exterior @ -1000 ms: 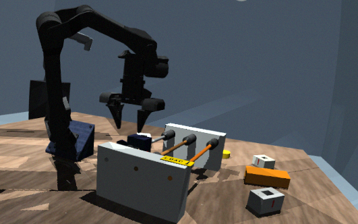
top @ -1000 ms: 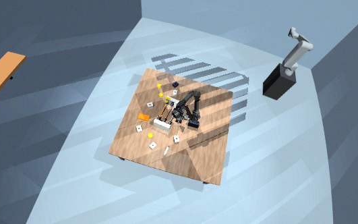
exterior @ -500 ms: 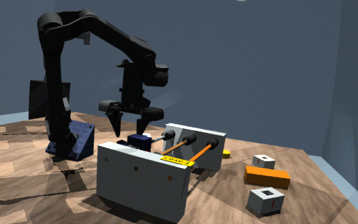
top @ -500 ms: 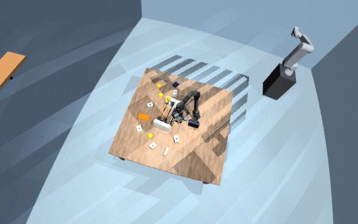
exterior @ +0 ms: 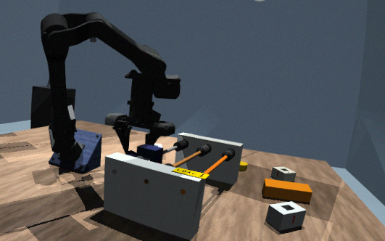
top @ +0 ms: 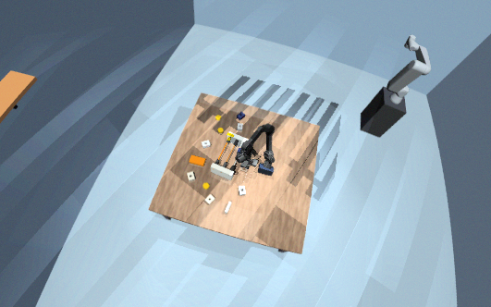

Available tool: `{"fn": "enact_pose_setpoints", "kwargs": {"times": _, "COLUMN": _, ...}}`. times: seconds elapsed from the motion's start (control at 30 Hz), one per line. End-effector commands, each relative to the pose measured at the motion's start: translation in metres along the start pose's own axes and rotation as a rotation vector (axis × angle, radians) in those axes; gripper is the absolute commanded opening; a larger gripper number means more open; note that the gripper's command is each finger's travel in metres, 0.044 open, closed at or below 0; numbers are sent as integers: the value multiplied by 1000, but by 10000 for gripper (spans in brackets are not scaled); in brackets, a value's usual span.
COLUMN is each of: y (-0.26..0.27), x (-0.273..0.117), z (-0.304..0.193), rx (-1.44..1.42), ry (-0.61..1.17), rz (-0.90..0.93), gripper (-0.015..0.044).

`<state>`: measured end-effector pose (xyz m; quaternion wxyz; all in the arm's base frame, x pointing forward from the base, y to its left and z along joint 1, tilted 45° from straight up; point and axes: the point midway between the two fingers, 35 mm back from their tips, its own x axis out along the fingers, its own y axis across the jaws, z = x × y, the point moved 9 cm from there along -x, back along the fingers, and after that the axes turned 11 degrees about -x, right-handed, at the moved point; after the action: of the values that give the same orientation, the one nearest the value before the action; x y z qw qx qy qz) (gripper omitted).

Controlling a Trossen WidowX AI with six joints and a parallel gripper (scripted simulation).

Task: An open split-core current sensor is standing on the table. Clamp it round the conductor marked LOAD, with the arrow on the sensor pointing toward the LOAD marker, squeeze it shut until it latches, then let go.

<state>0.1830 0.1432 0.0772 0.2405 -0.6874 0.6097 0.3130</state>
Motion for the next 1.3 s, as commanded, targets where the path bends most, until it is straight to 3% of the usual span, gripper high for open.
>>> {"fn": "enact_pose_setpoints", "kwargs": {"times": 0.0, "y": 0, "x": 0, "z": 0, "rx": 1, "ry": 0, "rz": 0, "gripper": 280}}
{"fn": "enact_pose_setpoints", "kwargs": {"times": 0.4, "y": 0, "x": 0, "z": 0, "rx": 1, "ry": 0, "rz": 0, "gripper": 200}}
{"fn": "enact_pose_setpoints", "kwargs": {"times": 0.67, "y": -3, "x": -24, "z": 1, "rx": -2, "ry": -1, "rz": 1, "gripper": 0}}
{"fn": "enact_pose_setpoints", "kwargs": {"times": 1.27, "y": -4, "x": -93, "z": -4, "rx": -2, "ry": 6, "rz": 3, "gripper": 0}}
